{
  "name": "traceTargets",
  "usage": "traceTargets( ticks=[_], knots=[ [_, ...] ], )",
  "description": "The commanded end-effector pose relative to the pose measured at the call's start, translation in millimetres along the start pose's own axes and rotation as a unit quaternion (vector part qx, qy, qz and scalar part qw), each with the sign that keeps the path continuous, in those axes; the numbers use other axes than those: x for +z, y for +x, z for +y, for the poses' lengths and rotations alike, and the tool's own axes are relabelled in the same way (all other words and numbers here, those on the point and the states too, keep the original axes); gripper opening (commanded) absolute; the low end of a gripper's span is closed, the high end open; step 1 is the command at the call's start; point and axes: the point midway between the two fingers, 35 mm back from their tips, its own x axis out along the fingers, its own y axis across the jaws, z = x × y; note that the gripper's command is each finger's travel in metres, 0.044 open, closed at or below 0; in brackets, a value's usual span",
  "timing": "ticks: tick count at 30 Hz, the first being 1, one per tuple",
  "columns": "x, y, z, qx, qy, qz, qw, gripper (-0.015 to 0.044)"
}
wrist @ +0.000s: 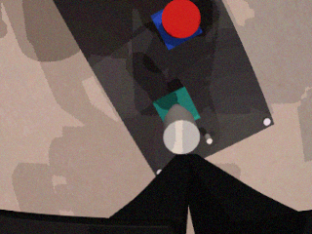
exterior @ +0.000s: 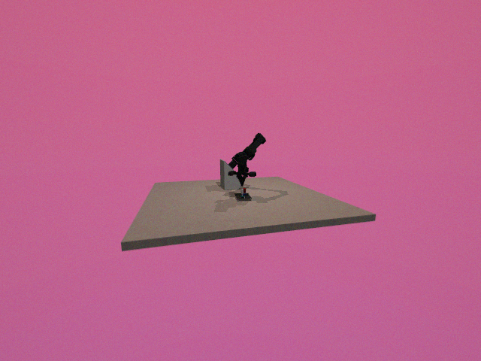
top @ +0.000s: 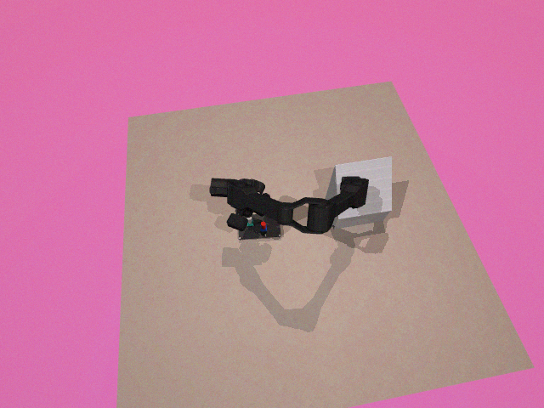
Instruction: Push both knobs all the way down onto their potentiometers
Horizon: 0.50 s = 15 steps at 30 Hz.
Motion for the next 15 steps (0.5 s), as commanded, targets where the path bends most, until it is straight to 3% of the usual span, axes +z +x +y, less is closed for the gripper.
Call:
traceTargets(
  ticks=[1, 15],
  knots=[
    [2, 8, 0, 0.0, 0.003, -0.004, 1.0, 0.0],
    [2, 18, 0, 0.0, 0.003, -0.004, 1.0, 0.0]
  ],
)
